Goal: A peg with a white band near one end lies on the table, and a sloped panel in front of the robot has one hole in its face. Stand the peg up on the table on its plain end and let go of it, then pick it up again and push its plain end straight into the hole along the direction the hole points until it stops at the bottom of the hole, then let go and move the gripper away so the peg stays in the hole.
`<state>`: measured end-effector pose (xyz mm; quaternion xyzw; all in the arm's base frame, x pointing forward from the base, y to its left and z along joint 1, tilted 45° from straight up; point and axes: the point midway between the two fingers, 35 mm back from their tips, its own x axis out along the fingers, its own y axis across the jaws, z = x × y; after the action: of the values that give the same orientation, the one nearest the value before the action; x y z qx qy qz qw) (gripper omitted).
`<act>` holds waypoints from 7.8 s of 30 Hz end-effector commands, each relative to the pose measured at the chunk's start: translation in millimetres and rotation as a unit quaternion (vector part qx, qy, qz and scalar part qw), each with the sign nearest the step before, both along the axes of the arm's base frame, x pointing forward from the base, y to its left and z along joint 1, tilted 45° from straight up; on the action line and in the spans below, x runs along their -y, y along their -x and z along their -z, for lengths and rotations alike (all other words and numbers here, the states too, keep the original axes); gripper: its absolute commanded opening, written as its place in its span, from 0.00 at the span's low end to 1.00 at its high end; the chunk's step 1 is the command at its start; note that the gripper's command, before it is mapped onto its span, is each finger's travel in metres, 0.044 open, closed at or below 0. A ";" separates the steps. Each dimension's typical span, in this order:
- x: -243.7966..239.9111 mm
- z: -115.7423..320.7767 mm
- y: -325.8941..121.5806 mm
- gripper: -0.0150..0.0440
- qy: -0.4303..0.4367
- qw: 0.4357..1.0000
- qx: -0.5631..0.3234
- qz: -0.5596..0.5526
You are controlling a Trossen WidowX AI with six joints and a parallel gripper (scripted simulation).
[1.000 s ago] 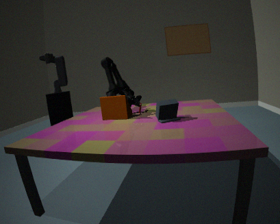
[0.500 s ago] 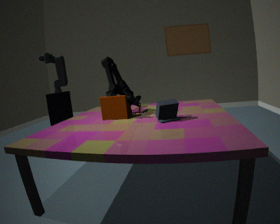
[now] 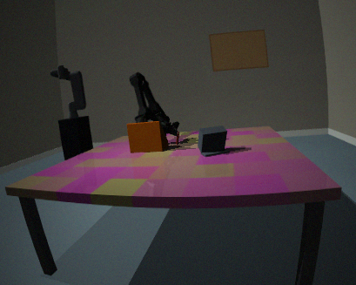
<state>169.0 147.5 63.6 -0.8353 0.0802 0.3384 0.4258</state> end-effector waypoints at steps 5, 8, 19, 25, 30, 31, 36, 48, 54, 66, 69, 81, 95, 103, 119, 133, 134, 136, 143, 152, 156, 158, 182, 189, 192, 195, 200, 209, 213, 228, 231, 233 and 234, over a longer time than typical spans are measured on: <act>-1.6 -0.1 1.7 0.34 0.000 1.000 0.001 0.000; -2.5 -0.3 2.2 0.34 -0.001 1.000 0.003 0.000; -5.5 -1.6 3.8 0.34 -0.003 1.000 0.011 0.004; -6.7 -2.5 4.4 0.34 -0.004 1.000 0.016 0.006; -7.8 -3.3 4.9 0.34 -0.005 1.000 0.019 0.008; -8.0 -3.5 5.0 0.34 -0.006 1.000 0.020 0.009; -9.2 -4.3 5.5 0.34 -0.007 1.000 0.024 0.011; -12.1 -6.6 6.5 0.34 -0.010 0.999 0.033 0.016; -13.6 -7.8 6.9 0.34 -0.012 0.999 0.038 0.018; -16.7 -10.3 7.6 0.34 -0.016 0.999 0.046 0.023; -17.5 -11.0 7.7 0.34 -0.017 0.998 0.049 0.024; -20.7 -13.6 8.1 0.34 -0.021 0.998 0.057 0.028; -24.4 -16.6 8.4 0.34 -0.024 0.997 0.066 0.033; -26.5 -18.3 8.5 0.34 -0.026 0.997 0.071 0.035; -30.7 -21.7 8.5 0.34 -0.029 0.996 0.081 0.039; -34.3 -24.6 8.4 0.34 -0.030 0.995 0.089 0.042; -34.5 -24.9 8.4 0.34 -0.030 0.995 0.090 0.042; -35.0 -25.3 8.3 0.34 -0.030 0.994 0.091 0.043; -36.8 -26.7 8.2 0.34 -0.030 0.994 0.095 0.044; -39.0 -28.6 8.0 0.34 -0.030 0.993 0.100 0.045; -40.0 -29.4 7.8 0.34 -0.030 0.993 0.102 0.046; -40.5 -29.9 7.8 0.34 -0.030 0.993 0.104 0.046; -46.3 -34.7 6.8 0.34 -0.027 0.992 0.117 0.048; -48.0 -36.1 6.5 0.34 -0.026 0.991 0.120 0.048; -48.7 -36.7 6.3 0.34 -0.025 0.991 0.122 0.049; -49.4 -37.3 6.2 0.34 -0.025 0.991 0.123 0.049; -50.6 -38.3 5.9 0.34 -0.024 0.991 0.126 0.049; -52.7 -40.0 5.4 0.34 -0.023 0.990 0.130 0.050; -53.6 -40.8 5.1 0.34 -0.023 0.990 0.132 0.051; -57.0 -43.7 4.1 0.34 -0.021 0.989 0.139 0.053; -57.7 -44.3 3.9 0.34 -0.021 0.988 0.140 0.053; -58.2 -44.7 3.7 0.34 -0.021 0.988 0.141 0.054; -58.4 -44.9 3.6 0.34 -0.021 0.988 0.141 0.054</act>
<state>165.3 203.8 109.4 -0.8601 0.0567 0.1945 0.4683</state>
